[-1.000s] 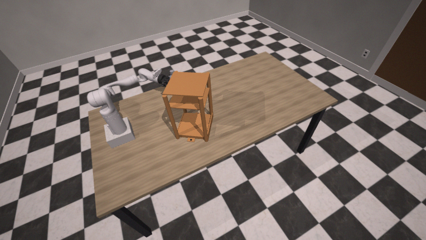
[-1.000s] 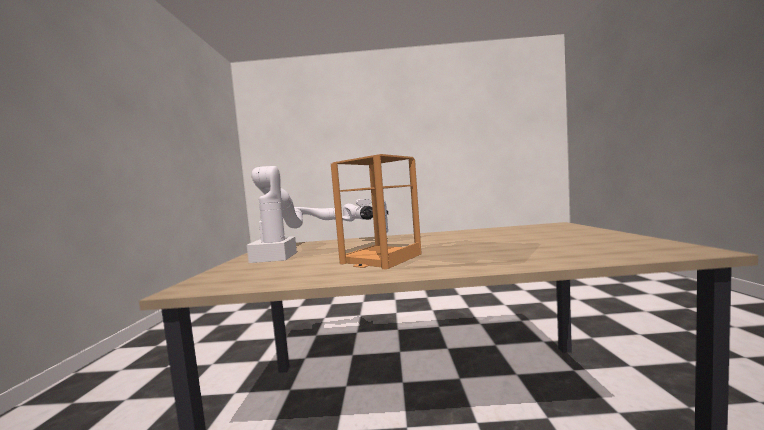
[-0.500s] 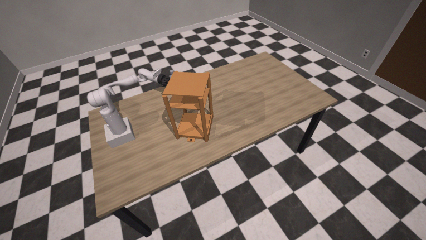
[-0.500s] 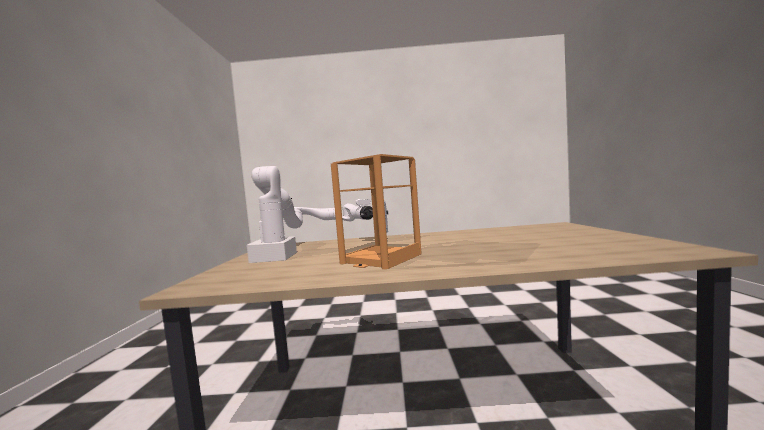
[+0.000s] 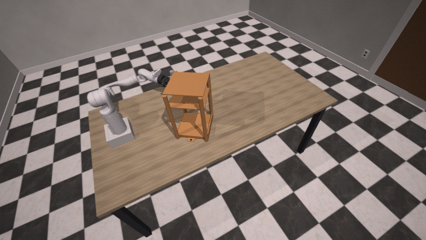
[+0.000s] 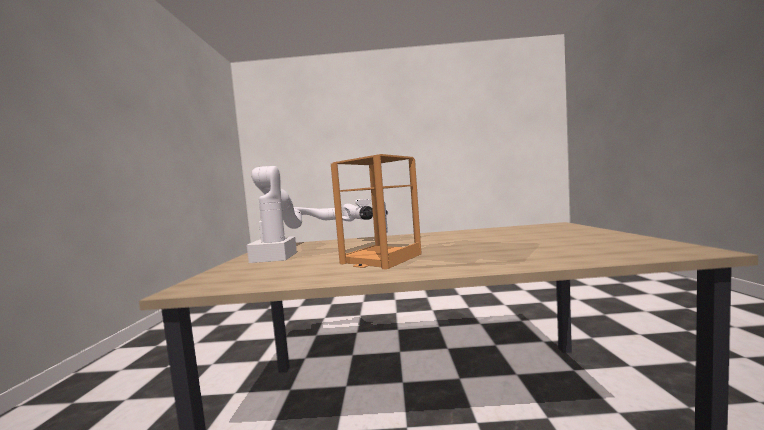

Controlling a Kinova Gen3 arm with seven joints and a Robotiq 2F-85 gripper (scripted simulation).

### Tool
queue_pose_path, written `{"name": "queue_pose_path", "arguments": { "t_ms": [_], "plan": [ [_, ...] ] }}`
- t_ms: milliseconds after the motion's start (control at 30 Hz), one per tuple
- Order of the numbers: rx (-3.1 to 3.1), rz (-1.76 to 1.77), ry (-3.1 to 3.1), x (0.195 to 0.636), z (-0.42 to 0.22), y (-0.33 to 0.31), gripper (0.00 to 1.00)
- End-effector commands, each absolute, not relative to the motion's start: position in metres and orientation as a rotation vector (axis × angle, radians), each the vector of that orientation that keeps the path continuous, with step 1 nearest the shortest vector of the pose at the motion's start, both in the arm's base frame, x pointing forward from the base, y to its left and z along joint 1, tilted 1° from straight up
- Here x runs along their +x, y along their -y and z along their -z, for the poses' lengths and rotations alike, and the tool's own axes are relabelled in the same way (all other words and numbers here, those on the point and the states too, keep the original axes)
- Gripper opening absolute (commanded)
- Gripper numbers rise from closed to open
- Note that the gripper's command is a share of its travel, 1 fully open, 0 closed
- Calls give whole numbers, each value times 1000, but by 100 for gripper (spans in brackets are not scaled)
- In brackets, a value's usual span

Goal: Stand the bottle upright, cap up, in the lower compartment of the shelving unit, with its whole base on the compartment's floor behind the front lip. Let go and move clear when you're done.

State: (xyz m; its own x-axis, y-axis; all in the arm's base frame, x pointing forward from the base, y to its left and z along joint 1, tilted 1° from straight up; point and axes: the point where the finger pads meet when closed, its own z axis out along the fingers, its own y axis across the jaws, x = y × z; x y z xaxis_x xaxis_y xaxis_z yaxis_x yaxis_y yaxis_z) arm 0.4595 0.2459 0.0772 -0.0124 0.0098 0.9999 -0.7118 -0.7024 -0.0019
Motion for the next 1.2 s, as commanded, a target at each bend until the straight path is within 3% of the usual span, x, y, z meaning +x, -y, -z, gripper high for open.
{"name": "queue_pose_path", "arguments": {
  "t_ms": [0,1167],
  "plan": [
    [1739,-1771,730,458,-78,-245,0],
    [1739,-1771,730,436,-78,-207,0]
  ]
}}
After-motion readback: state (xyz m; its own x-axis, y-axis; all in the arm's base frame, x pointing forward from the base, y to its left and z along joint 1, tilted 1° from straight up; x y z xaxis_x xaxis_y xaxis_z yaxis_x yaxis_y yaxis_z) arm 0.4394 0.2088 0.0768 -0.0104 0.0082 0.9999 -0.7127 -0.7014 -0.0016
